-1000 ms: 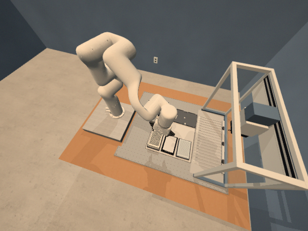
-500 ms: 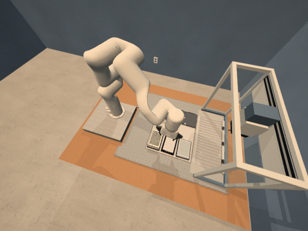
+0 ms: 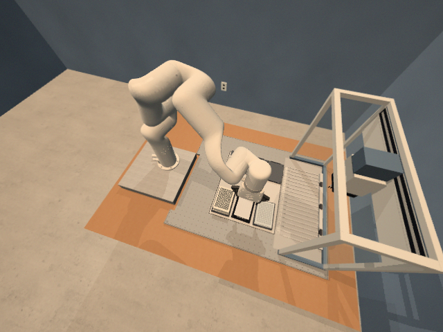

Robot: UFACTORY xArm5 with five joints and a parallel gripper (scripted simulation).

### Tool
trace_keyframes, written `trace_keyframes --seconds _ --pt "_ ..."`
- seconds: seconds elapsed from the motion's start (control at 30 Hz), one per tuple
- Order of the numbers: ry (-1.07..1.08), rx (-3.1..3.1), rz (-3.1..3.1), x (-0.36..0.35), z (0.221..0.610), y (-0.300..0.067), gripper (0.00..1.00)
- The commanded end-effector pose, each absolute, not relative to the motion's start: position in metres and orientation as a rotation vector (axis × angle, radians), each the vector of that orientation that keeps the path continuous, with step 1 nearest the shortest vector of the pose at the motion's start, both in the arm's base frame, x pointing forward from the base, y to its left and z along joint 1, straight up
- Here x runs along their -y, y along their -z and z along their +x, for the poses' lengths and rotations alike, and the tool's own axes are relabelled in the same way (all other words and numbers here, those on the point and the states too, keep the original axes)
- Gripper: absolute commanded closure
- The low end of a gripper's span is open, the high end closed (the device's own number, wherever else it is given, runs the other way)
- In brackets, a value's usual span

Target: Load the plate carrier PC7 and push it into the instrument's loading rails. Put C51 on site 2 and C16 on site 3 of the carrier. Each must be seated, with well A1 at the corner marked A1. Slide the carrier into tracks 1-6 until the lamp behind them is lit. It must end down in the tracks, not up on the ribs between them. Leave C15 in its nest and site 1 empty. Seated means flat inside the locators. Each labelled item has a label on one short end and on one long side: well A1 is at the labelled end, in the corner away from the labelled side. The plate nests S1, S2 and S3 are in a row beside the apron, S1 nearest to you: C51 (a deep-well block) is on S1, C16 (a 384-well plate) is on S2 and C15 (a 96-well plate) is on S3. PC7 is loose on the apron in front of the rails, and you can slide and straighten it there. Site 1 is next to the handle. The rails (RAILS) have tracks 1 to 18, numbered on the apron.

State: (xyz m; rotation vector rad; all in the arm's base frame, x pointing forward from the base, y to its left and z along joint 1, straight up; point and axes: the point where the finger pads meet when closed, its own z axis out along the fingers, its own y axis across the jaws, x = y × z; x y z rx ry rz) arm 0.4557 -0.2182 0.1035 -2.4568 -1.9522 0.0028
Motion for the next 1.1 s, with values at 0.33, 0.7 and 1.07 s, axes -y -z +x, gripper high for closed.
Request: trace_keyframes --seconds 0.33,0.7,1.07 --pt "0.000 1.955 -2.459 0.219 0.457 -0.100 0.00" --pt "0.000 1.955 -2.459 0.219 0.457 -0.085 0.00" --pt "0.000 1.955 -2.459 0.219 0.457 -0.070 0.00"
